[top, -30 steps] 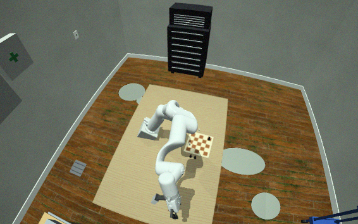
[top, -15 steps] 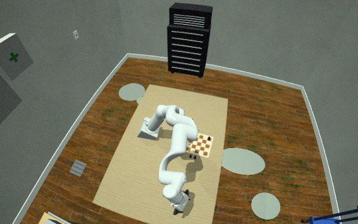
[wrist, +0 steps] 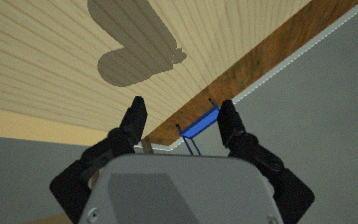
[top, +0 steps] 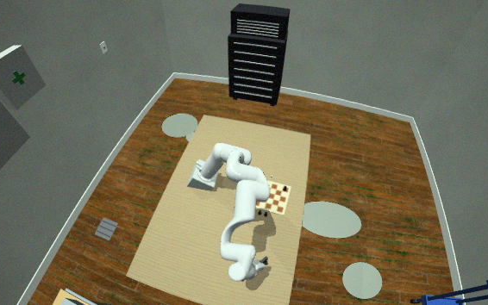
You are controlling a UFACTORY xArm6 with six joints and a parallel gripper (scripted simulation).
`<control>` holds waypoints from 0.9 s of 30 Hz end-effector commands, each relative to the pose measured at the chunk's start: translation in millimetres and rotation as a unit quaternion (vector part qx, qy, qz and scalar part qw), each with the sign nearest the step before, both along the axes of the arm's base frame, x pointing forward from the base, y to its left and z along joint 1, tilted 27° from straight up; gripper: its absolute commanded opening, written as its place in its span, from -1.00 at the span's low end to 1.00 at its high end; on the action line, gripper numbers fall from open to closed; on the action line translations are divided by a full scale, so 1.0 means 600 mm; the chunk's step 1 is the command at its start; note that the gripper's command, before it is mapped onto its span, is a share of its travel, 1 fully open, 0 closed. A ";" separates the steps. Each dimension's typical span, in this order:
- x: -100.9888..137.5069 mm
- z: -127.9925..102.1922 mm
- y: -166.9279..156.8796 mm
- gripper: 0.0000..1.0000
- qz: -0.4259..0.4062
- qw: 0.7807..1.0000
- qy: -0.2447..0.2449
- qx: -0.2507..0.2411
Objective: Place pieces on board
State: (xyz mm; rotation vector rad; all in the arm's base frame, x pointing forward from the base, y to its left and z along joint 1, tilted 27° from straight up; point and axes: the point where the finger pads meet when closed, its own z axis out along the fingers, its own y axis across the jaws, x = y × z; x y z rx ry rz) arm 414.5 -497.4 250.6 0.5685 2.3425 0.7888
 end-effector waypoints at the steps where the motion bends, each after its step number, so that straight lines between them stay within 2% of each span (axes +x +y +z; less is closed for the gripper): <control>1: 0.023 -0.024 0.053 1.00 0.002 0.993 0.037 0.108; 2: 0.023 -0.024 0.053 1.00 0.002 0.993 0.037 0.108; 3: 0.032 -0.036 0.081 1.00 0.002 0.986 0.060 0.157; 4: 0.032 -0.036 0.081 1.00 0.002 0.986 0.060 0.157; 5: 0.040 -0.046 0.109 1.00 0.002 0.978 0.080 0.194; 8: 0.040 -0.046 0.109 1.00 0.003 0.975 0.085 0.204; 9: 0.045 -0.055 0.136 1.00 0.004 0.962 0.111 0.248; 10: 0.045 -0.055 0.136 1.00 0.004 0.962 0.111 0.248; 11: 0.050 -0.063 0.163 1.00 0.006 0.949 0.137 0.285; 13: 0.050 -0.063 0.163 1.00 0.006 0.947 0.139 0.290; 14: 0.053 -0.070 0.188 1.00 0.009 0.930 0.168 0.327; 16: 0.053 -0.070 0.188 1.00 0.009 0.930 0.169 0.328; 17: 0.055 -0.076 0.212 1.00 0.012 0.911 0.198 0.362; 18: 0.055 -0.076 0.212 1.00 0.012 0.911 0.198 0.362; 19: 0.055 -0.081 0.235 1.00 0.015 0.891 0.228 0.393; 21: 0.055 -0.081 0.235 1.00 0.015 0.891 0.228 0.393; 22: 0.055 -0.085 0.256 1.00 0.019 0.870 0.257 0.420; 25: 0.055 -0.085 0.256 1.00 0.019 0.870 0.257 0.420; 27: 0.052 -0.091 0.292 1.00 0.026 0.829 0.312 0.463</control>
